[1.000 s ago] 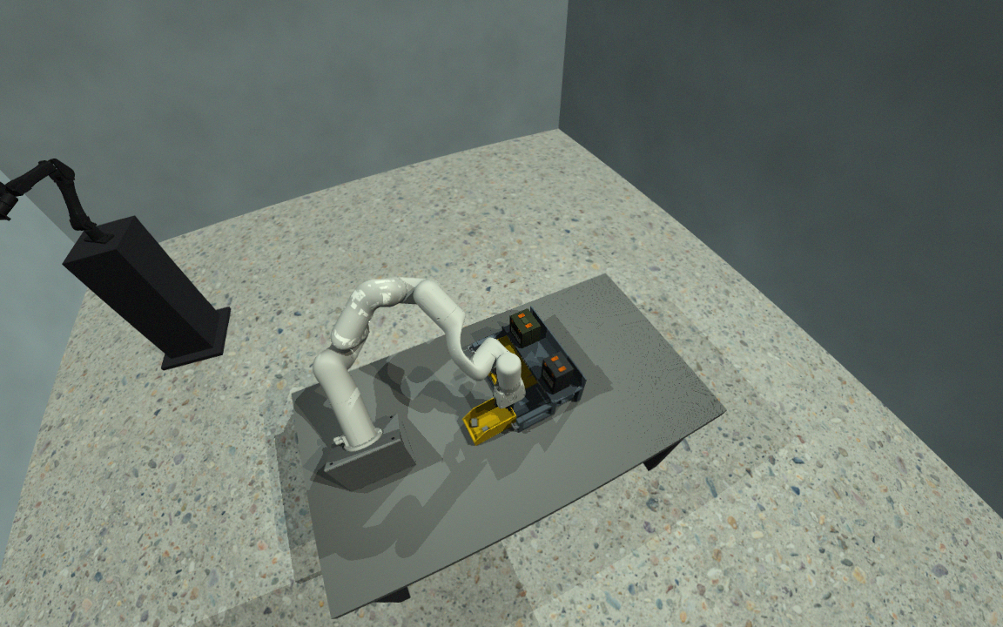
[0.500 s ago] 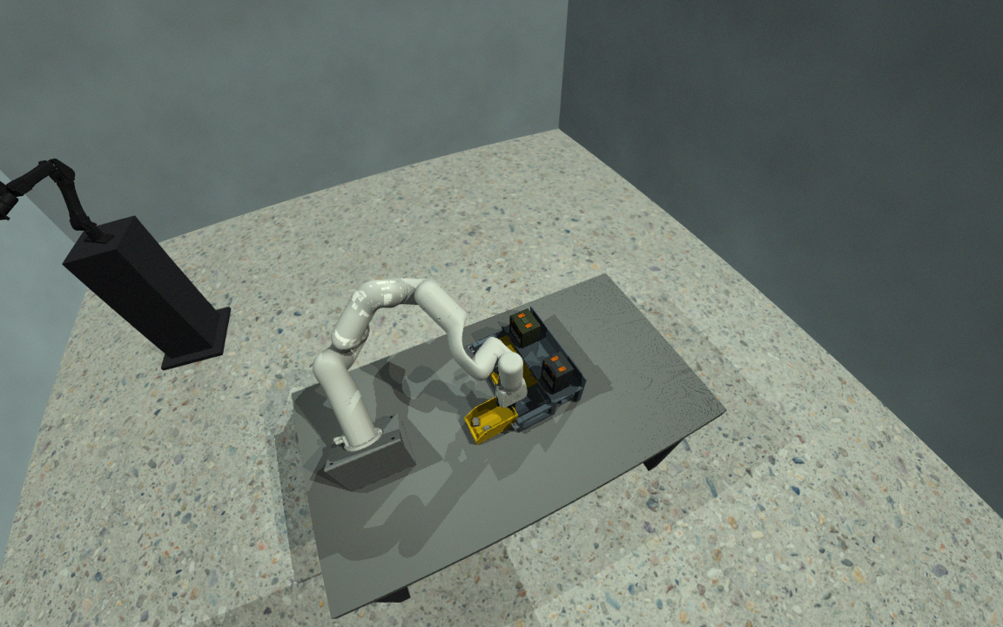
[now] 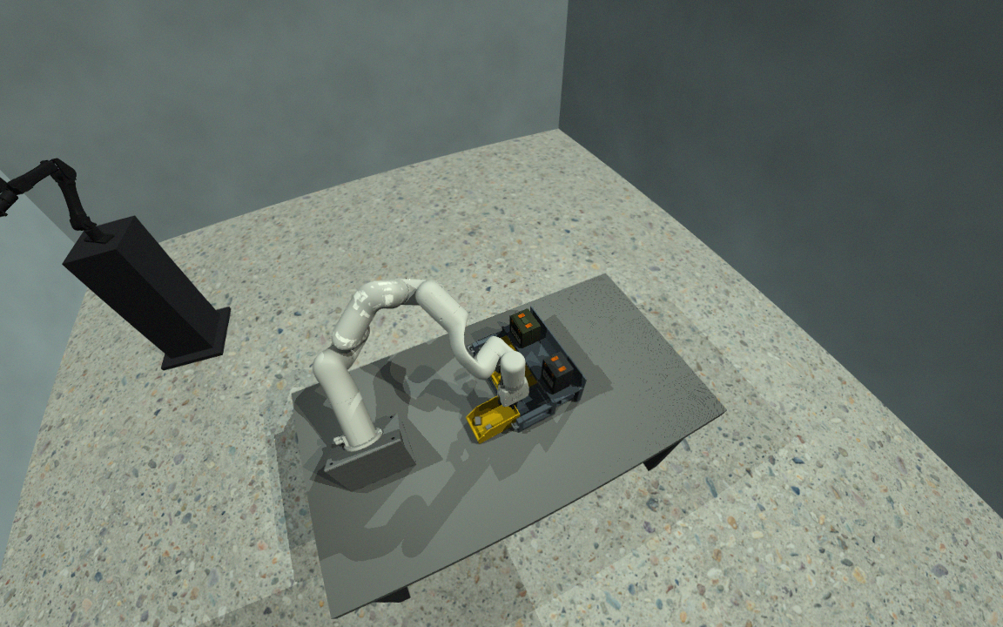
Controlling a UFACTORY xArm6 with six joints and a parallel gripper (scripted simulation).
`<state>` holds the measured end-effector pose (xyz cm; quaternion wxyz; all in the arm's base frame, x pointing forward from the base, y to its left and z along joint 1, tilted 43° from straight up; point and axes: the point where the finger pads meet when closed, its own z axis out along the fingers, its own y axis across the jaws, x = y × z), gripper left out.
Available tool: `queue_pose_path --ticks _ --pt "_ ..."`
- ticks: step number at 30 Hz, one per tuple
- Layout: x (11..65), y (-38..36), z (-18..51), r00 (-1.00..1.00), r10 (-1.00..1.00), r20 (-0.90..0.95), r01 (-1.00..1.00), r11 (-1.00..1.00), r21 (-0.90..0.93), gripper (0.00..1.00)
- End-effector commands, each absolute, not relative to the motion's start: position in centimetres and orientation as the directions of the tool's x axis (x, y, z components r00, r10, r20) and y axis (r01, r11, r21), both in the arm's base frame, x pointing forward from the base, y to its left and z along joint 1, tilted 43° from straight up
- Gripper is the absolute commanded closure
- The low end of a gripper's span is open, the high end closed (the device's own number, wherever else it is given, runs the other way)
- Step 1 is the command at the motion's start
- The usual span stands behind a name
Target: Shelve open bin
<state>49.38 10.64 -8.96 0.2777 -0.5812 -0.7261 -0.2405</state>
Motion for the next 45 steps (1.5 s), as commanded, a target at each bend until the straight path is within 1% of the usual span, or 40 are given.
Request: queue_pose_path --ticks 1,31,32,45 --pt "50.22 10.67 -8.8 -0.172 0.711 0.682 0.978 0.207 0.03 1.0" --pt "50.36 10.91 -9.02 -0.172 0.711 0.682 0.978 0.207 0.031 1.0" --pt "50.36 10.91 -9.02 -0.172 0.711 0.682 0.978 0.207 0.031 0.67" --pt "50.36 10.91 -9.02 -0.172 0.711 0.682 0.978 0.207 0.031 0.67"
